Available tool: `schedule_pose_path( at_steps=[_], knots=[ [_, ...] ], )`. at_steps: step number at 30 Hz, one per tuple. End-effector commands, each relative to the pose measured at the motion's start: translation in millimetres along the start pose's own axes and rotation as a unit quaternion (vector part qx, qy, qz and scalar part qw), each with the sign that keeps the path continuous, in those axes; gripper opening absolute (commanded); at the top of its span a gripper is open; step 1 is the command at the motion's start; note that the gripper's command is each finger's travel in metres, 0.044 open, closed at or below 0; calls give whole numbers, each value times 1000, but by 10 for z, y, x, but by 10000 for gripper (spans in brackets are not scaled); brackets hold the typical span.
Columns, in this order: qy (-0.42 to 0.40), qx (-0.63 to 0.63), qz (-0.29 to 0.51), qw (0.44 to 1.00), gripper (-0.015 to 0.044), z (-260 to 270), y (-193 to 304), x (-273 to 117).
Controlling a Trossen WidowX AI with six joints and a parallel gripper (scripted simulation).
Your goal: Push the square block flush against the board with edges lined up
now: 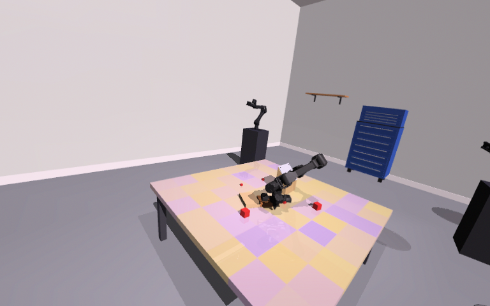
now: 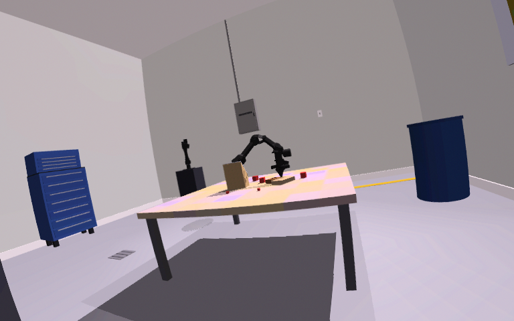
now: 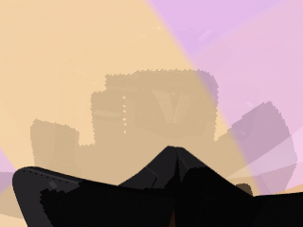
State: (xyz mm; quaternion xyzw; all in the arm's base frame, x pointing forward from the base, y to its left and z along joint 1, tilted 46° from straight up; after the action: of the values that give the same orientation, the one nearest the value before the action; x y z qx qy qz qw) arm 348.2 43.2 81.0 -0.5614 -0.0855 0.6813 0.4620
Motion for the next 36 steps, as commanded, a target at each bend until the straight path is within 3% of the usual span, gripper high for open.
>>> schedule_pose_path(
  at_steps=[1, 8, 19, 36],
  knots=[
    [11, -2, -4, 1000, 0, -12, -8, -421],
    [11, 9, -4, 1000, 0, -4, 18, -453],
    [13, 196, -2, 981, 0, 104, 421, -475],
    [12, 472, -4, 881, 0, 385, 1001, -465]
  ],
)
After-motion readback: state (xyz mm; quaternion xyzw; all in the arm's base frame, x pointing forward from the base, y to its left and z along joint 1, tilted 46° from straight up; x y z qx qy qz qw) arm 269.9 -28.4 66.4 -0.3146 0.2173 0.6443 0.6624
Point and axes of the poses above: the point midway between the two fingers, 35 mm back from their tips, its own x axis out along the fingers, its own z axis across the jaws, y = z × x, the point moved 8 cm from there along -x, back along the fingers, and after that the axes turned 15 degrees about -x, right-handed, at the moved point
